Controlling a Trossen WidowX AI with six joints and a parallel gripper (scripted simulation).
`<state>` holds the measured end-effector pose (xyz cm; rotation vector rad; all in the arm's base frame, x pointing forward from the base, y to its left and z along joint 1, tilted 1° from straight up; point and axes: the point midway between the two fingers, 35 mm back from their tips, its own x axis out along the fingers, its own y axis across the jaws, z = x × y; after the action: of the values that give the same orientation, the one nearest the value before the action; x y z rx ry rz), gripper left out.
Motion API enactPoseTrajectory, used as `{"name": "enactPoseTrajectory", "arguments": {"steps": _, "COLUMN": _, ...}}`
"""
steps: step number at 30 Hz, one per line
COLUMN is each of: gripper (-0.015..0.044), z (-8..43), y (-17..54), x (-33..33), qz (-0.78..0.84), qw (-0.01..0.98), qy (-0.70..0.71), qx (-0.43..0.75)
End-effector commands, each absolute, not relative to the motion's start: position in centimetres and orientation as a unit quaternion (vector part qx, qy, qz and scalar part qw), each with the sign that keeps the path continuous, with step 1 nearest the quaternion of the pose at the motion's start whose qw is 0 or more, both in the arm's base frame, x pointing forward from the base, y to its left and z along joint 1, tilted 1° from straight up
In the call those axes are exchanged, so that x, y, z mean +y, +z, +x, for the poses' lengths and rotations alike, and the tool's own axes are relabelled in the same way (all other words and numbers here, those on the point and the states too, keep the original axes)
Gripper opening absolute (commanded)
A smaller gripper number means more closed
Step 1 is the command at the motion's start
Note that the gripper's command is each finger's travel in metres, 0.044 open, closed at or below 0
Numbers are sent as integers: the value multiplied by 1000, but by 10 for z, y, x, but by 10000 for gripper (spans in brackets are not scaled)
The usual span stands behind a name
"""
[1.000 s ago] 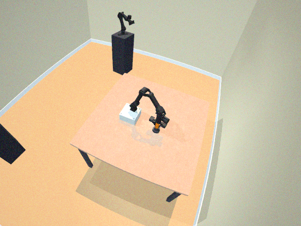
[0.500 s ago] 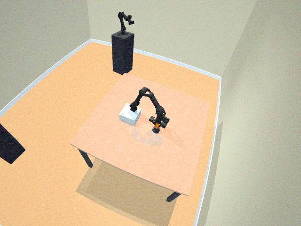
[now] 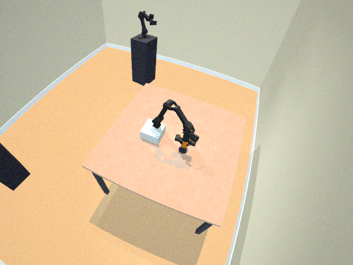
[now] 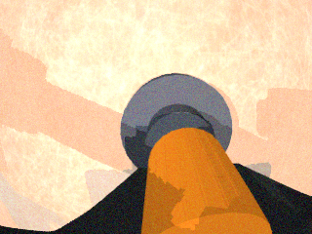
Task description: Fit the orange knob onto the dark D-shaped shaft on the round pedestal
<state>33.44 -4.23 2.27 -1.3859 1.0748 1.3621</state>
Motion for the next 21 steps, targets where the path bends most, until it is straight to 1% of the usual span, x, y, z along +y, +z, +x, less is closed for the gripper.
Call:
{"name": "enactPoseTrajectory", "arguments": {"steps": 1, "gripper": 0, "z": 335, "y": 23, "x": -43, "qz": -566, "qw": 438, "qy": 552, "qx": 428}}
{"name": "enactPoseTrajectory", "arguments": {"steps": 21, "gripper": 0, "z": 334, "y": 19, "x": -43, "qz": -565, "qw": 438, "qy": 552, "qx": 428}}
